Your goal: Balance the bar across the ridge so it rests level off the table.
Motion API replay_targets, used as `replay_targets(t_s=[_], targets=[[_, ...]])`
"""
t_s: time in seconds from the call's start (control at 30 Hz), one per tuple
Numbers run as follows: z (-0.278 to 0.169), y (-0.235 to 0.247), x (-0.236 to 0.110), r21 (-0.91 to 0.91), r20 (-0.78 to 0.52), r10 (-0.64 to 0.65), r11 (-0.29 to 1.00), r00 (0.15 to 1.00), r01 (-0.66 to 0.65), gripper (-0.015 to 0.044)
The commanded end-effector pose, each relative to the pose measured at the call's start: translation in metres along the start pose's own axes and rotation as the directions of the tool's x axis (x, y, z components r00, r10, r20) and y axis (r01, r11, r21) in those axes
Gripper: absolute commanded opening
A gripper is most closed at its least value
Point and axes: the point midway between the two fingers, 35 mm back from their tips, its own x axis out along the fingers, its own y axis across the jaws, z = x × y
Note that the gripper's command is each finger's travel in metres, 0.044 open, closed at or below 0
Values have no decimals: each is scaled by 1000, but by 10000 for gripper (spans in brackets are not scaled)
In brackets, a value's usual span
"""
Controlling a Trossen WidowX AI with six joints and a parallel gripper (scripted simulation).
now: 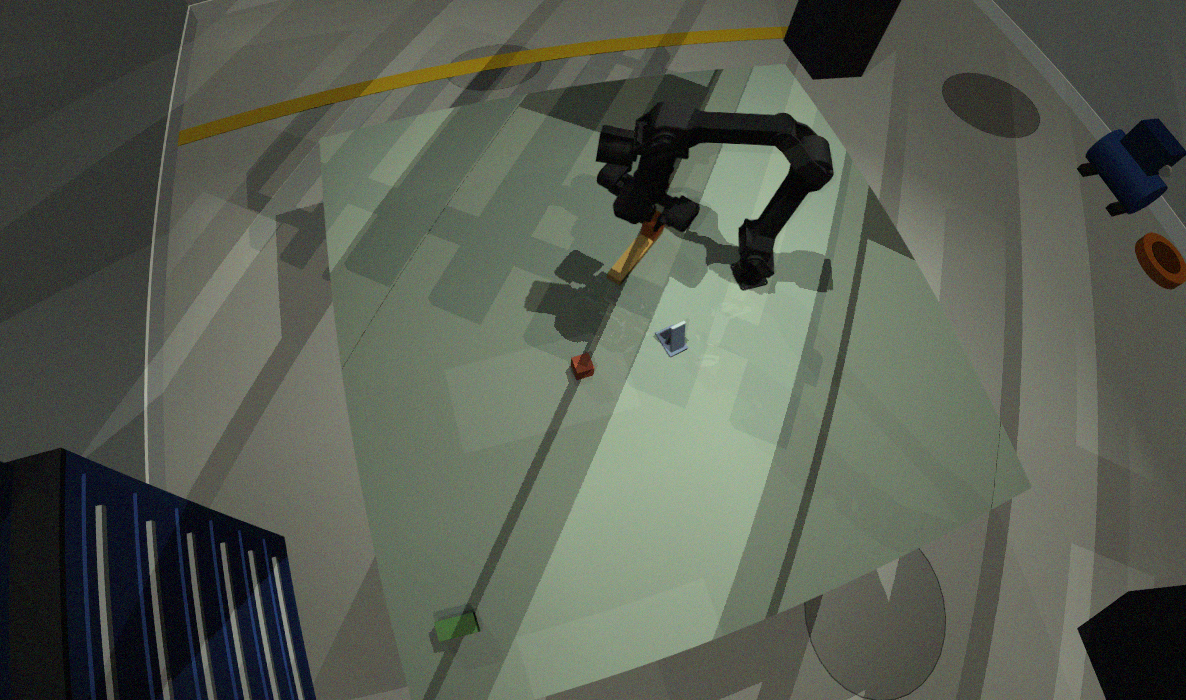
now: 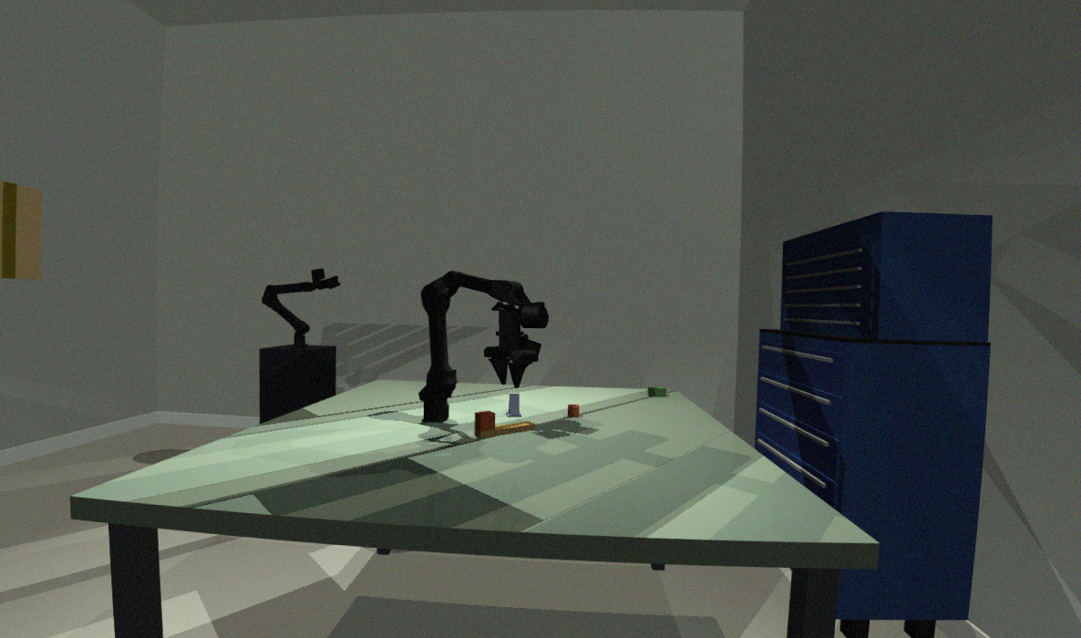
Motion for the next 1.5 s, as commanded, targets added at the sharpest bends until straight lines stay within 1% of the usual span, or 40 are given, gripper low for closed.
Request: replay_targets(t_s=[0.0, 0.17, 0.5, 0.57, 0.83, 1.33, 1.47], targets=[[-5, 1, 4, 8, -27, 17, 1000, 999, -17, 315], [-4, 0, 15, 8, -27, 17, 1000, 999, -17, 315], [-6, 1, 83, 8, -27, 17, 1000, 999, -17, 315], [-7, 3, 92, 8, -27, 17, 1000, 999, -17, 315], [-7, 3, 95, 8, -27, 17, 1000, 999, -17, 315], [-8, 4, 118, 8, -27, 17, 1000, 999, -17, 315], [-8, 4, 119, 8, -27, 17, 1000, 999, -17, 315]])
